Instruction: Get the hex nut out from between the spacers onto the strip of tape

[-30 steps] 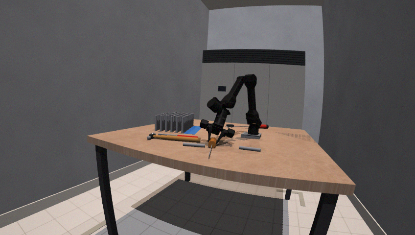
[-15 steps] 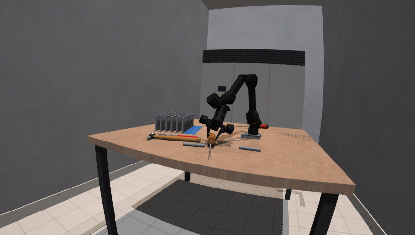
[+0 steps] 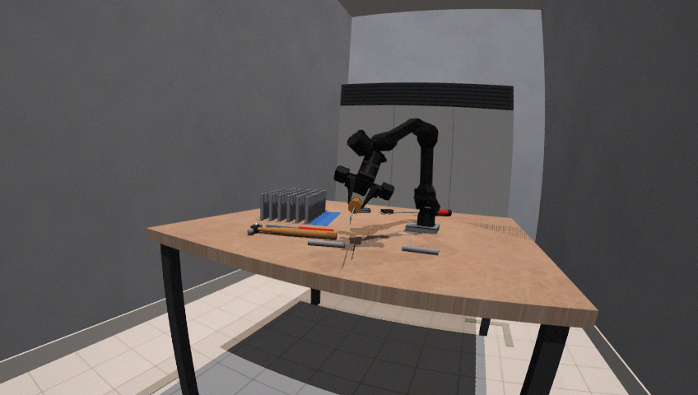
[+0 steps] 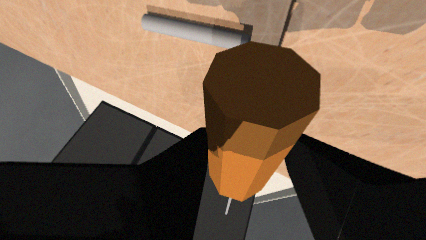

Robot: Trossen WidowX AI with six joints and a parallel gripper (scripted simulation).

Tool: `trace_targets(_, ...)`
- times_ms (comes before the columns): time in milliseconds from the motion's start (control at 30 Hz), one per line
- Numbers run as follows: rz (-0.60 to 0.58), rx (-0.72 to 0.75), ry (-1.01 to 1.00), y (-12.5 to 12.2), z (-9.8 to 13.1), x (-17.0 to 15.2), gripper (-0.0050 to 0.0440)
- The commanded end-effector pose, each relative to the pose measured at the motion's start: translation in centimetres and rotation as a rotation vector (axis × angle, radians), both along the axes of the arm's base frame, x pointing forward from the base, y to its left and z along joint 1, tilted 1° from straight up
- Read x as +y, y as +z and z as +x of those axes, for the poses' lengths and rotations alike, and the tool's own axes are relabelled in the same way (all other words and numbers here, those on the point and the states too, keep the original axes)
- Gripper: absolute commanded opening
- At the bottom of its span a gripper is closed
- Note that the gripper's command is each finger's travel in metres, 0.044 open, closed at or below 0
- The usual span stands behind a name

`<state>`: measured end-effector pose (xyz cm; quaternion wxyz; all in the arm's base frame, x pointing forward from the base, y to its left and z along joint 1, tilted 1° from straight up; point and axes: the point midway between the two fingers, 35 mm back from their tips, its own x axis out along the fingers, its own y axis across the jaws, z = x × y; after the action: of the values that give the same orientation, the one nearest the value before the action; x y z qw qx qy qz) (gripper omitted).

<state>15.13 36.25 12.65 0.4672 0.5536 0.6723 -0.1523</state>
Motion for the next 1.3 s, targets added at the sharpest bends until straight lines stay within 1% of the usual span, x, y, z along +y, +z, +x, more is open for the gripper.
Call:
trace_targets(0,0.044,-0.008,0.001,3.7,-0.2,0.3,-0.0050)
trace_targets(167,0.044,0.005,-0.009,6.8,-0.6,-0.4,-0.0050)
trace_targets(267,0.044,0.011,-0.013,8.1,-0.9,-0.8,-0.0050)
trace_targets(367,0.044,0.012,-0.014,8.5,-1.0,-0.9,-0.0050)
trace_targets(433,0.034,0.014,-0.029,8.2,-0.5,-1.1,-0.0050)
trace_targets(533,0.026,0.017,-0.039,7.9,-0.4,-1.5,-0.0050)
trace_targets(600,0.013,0.020,-0.071,7.5,0.2,-2.3,-0.0050)
trace_targets(1000,0.013,0.023,-0.351,8.2,5.7,-8.4,-0.0050)
trace_targets(1067,0.013,0.023,-0.351,8.2,5.7,-8.4,-0.0050)
trace_targets(1267,0.014,0.024,-0.493,8.4,7.8,-11.7,-0.0050)
